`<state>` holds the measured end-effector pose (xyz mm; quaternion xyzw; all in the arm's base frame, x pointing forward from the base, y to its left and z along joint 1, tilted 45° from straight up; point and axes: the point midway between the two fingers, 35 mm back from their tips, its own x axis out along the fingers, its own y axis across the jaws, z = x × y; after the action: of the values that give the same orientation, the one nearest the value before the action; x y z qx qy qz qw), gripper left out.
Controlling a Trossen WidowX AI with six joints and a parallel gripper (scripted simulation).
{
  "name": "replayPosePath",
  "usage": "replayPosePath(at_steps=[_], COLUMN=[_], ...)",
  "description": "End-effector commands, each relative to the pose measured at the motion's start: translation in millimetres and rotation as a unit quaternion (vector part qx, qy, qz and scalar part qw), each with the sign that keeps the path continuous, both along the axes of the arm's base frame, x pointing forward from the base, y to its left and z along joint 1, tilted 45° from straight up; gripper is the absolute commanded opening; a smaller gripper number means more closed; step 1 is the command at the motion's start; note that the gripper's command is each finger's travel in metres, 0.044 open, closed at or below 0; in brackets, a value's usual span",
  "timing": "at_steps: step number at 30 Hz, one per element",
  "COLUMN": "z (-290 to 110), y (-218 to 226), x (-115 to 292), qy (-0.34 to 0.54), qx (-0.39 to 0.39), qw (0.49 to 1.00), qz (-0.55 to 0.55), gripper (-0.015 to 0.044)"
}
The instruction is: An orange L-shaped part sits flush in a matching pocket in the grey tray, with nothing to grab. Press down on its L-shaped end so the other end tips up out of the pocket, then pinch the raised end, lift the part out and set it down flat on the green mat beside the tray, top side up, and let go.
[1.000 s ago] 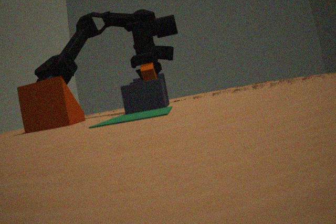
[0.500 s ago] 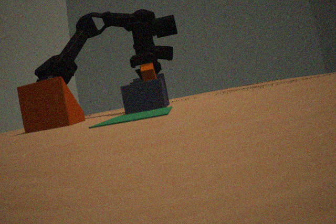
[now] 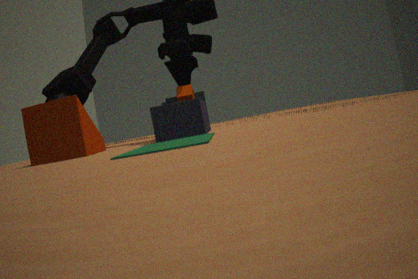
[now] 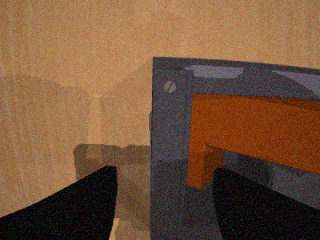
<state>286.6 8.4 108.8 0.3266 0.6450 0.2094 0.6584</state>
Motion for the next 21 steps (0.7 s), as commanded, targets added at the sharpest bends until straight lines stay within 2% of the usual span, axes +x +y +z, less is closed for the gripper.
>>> replayPosePath(at_steps=[1,21], z=[31.9,31.0], y=[-37.8,-36.8], x=[-6.3,-7.4], qy=[-0.006,-0.003], qx=[-0.002,0.002], qw=[1.000,1.000], qz=[-0.002,-0.003], gripper=[0.0180,0.0180])
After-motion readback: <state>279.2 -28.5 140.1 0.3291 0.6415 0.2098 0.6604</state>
